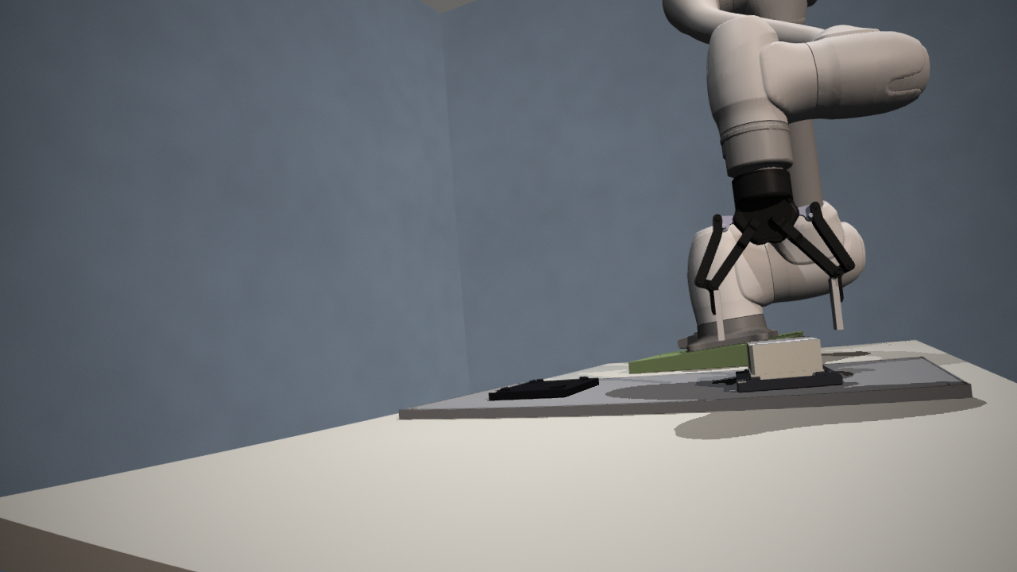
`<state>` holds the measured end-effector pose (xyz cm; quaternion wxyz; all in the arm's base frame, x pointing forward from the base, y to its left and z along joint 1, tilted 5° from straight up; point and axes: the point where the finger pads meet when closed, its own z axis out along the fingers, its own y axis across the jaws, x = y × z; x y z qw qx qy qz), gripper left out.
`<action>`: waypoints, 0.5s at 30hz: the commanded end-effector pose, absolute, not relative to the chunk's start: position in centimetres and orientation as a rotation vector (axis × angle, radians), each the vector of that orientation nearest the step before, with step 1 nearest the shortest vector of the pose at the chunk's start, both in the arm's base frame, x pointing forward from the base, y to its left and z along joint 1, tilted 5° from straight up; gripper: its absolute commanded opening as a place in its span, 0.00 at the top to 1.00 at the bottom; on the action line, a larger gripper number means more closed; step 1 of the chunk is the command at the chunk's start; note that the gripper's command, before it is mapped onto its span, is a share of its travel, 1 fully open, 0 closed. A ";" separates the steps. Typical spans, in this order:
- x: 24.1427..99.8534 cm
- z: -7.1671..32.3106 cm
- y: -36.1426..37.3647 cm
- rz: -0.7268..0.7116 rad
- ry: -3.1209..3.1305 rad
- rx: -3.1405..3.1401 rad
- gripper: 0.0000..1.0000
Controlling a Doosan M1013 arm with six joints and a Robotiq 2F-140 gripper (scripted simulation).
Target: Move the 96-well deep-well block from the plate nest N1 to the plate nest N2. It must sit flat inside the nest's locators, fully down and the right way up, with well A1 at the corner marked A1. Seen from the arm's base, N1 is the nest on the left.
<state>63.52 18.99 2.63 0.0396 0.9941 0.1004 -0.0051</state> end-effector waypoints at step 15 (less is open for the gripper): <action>63.5 0.2 18.8 -0.016 0.308 3.047 0.00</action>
